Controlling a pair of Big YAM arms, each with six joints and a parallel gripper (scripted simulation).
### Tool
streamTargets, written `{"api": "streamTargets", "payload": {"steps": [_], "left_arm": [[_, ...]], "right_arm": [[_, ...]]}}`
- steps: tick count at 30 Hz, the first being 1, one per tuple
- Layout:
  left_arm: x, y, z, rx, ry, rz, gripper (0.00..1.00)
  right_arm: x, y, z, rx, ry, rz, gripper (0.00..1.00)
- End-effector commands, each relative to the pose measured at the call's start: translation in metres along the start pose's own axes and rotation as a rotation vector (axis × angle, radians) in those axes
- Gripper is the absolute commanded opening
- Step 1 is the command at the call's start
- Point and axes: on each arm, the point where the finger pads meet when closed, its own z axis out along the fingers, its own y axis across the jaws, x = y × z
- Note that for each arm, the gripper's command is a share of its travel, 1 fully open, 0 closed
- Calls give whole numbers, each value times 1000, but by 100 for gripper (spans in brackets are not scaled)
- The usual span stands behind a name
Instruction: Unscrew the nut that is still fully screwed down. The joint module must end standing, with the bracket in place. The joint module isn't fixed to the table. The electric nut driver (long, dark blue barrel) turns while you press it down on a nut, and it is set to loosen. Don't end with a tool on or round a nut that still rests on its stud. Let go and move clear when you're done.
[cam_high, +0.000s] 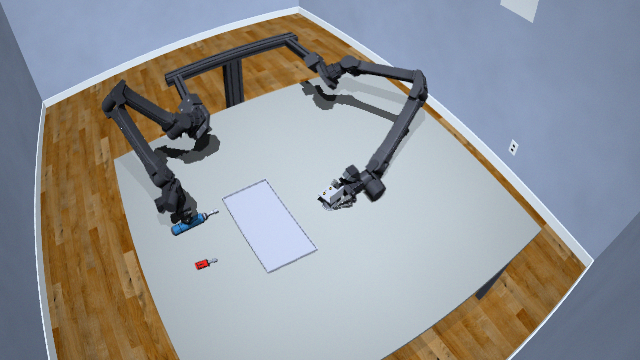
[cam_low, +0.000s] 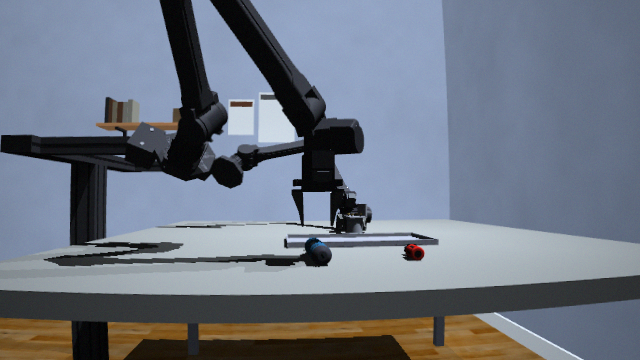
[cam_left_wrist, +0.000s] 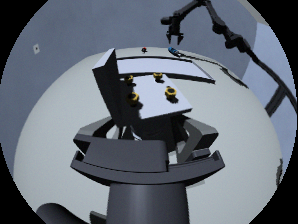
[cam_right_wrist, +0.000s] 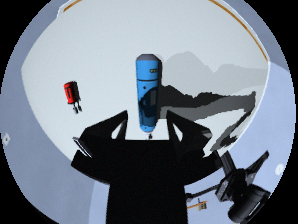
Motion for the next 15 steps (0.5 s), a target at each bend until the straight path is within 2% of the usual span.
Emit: {"api": "streamTargets", "payload": {"steps": [1,5,6,15], "left_arm": [[-5,4,1,-5,-2,10,77],[-5,4,1,-5,-2,10,77],[-5,4,1,-5,-2,10,86],[-5,4,1,-5,-2,10,86]], "right_arm": [[-4,4,-4,-9,-5,7,65],[-4,4,-4,-9,-5,7,65],[-4,4,-4,-9,-5,7,65],[-4,4,-4,-9,-5,7,65]]}}
